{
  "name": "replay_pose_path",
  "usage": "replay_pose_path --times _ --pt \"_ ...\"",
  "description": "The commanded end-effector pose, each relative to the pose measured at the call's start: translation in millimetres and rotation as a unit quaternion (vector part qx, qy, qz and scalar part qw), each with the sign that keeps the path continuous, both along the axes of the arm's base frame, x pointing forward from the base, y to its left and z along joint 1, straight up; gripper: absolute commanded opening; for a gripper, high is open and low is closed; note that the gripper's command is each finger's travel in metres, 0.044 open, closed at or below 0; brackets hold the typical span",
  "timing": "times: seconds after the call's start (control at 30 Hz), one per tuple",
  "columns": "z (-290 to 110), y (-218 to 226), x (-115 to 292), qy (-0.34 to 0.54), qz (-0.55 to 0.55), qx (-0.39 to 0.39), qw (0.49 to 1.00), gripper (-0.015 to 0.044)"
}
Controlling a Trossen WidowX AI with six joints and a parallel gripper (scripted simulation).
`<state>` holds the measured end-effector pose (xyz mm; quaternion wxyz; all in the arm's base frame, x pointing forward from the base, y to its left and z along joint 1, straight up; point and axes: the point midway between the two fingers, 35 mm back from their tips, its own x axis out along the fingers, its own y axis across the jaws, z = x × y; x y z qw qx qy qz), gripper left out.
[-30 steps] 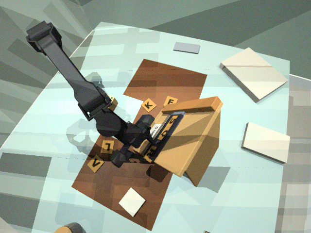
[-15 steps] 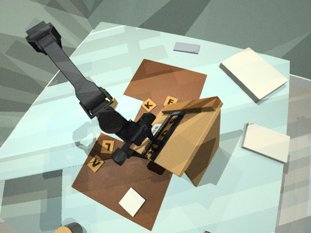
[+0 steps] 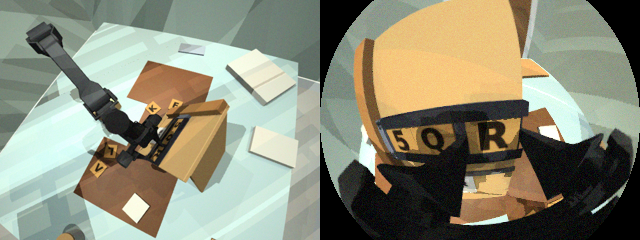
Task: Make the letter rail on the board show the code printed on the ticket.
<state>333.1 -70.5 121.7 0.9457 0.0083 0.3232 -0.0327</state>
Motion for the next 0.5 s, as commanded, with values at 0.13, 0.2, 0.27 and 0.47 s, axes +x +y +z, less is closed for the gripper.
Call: replay_pose_path --times 0.13,0.2,0.27,0.47 --pt "0.0 4.4 0.3 -0.001 -0.002 0.001 1.0 0.0" --pt "0.0 3.0 0.2 0.0 0.0 0.0 1.0 0.0026" --pt "0.0 3.0 0.2 0.0 0.0 0.0 1.0 0.0079" --pt "0.5 3.1 -0.5 0.0 -0.001 0.001 1.0 0.0236"
